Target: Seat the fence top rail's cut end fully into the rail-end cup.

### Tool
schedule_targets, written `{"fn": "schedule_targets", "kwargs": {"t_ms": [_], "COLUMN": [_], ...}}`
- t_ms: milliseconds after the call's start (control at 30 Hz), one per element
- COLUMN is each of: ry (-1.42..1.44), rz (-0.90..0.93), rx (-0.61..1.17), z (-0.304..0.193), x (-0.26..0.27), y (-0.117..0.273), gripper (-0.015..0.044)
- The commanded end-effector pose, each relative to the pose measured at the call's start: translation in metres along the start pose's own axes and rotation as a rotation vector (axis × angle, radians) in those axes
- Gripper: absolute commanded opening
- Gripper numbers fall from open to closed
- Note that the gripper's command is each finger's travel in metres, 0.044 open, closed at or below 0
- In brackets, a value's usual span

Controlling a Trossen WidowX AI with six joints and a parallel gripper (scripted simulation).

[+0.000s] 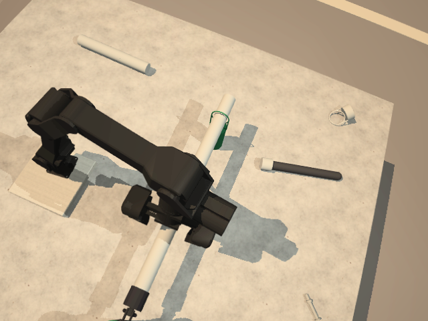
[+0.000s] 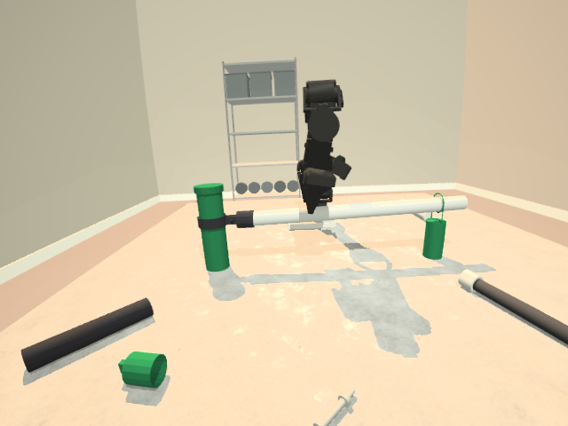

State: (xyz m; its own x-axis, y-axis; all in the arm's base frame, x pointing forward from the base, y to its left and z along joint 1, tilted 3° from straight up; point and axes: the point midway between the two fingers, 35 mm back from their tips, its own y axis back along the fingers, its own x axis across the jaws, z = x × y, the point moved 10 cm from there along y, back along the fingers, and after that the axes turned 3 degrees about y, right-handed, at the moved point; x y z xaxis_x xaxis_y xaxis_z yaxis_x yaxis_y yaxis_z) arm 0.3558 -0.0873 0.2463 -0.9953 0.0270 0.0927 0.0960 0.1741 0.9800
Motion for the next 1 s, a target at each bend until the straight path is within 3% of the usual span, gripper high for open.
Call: {"fn": "schedule_targets", "kwargs": {"t_ms": [0, 200, 967], "ry": [0.003, 0.023, 0.023], "rz": [-0.005, -0.036, -0.036], "rx": [0.001, 0.011, 0.011], "z": [0.0, 0.002, 0.002], "x": [0.001, 0.008, 0.008], "y": [0.005, 0.04, 0.04], "gripper": [0.044, 0.044, 0.044]}}
